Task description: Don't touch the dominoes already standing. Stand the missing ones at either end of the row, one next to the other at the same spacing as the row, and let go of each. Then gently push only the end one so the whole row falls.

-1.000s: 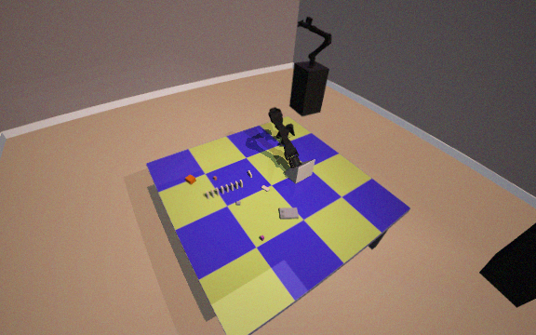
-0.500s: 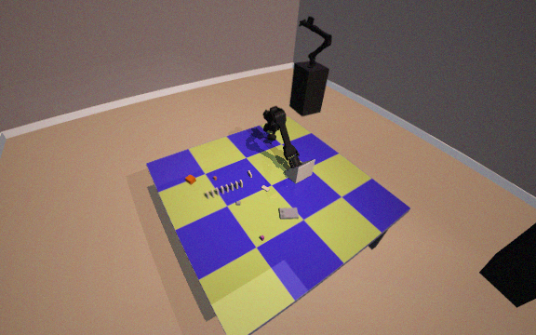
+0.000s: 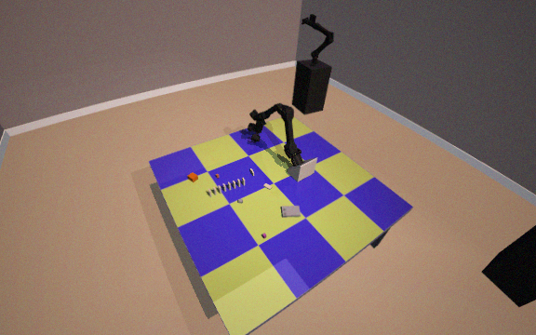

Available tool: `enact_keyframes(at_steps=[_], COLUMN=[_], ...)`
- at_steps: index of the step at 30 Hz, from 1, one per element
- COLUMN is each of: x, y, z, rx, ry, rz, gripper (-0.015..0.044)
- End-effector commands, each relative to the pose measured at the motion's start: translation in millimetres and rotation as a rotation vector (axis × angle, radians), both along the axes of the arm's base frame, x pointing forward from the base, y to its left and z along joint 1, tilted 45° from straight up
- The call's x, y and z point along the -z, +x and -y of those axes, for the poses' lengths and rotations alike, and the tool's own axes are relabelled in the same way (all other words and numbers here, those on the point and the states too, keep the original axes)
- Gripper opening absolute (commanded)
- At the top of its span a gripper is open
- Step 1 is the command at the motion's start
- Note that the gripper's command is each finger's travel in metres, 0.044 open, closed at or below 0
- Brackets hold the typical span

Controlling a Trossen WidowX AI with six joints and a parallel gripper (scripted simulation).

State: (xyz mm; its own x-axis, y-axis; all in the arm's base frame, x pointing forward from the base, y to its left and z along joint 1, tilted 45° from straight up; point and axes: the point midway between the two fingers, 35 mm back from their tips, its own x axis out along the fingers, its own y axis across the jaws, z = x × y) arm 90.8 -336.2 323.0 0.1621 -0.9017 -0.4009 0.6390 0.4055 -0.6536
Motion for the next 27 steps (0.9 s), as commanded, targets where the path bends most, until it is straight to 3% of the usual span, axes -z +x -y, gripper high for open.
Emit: enact_keyframes(at_steps=[1,8,14,21,27], x=[12.0,47.9,84.3,140.1,190.5], y=[44.7,150.8,204.4,240.7,244.4], z=[-8.2,-60.9,-116.4,-198.7,-280.1], rx=[-0.085,-0.272,-0.293,-0.178,-0.053], ry=[0.061,0.243,0.415,0.625,0.71], rz=[0.044,0.122,0.179,0.222,0.184], gripper=[0.044,0.044,0.044,0.044,0.044])
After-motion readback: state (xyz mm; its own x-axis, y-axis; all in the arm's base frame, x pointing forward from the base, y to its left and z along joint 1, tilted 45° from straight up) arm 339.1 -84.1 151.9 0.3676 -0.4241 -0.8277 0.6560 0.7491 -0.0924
